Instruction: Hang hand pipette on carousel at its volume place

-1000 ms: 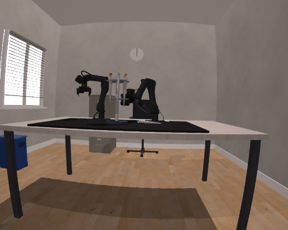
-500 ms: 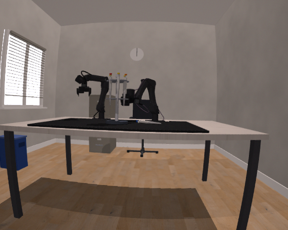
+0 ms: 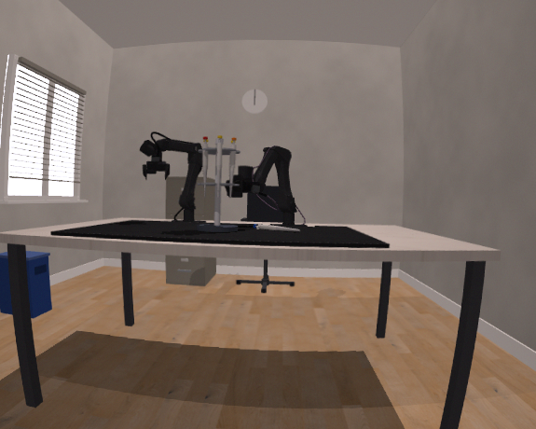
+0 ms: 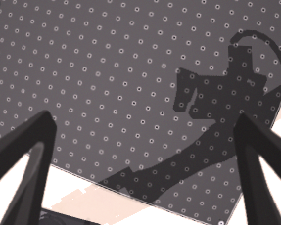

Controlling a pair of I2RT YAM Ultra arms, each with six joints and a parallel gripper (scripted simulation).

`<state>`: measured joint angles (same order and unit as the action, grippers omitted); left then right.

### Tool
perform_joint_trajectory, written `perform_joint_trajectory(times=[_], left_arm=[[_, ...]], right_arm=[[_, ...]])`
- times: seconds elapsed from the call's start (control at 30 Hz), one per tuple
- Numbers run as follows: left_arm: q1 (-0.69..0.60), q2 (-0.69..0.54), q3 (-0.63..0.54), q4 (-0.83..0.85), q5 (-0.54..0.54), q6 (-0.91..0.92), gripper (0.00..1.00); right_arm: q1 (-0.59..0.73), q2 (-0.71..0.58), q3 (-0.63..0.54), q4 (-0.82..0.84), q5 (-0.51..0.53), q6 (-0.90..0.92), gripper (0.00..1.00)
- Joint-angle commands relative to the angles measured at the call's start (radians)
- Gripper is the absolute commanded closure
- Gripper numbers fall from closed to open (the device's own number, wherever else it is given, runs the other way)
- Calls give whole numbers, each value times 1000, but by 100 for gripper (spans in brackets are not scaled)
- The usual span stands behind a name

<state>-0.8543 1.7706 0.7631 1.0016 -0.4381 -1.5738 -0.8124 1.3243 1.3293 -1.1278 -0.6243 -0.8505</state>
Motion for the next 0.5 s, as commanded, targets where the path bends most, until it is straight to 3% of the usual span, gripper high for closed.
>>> perform_joint_trajectory(times=[0.0,0.13,0.27,0.47], left_arm=[[52,-45,-34,11,131,11,100],[73,-50,-27,9,160,11,100],[148,-68,-62,12,342,11,100],[176,-68,-49,16,381,10,100]], right_arm=[[-10,-7,13,24,-23,-7,0],[-10,-7,13,24,-23,-7,0],[-10,-7,13,24,-23,-7,0],[-10,-7,13,24,-23,-7,0]])
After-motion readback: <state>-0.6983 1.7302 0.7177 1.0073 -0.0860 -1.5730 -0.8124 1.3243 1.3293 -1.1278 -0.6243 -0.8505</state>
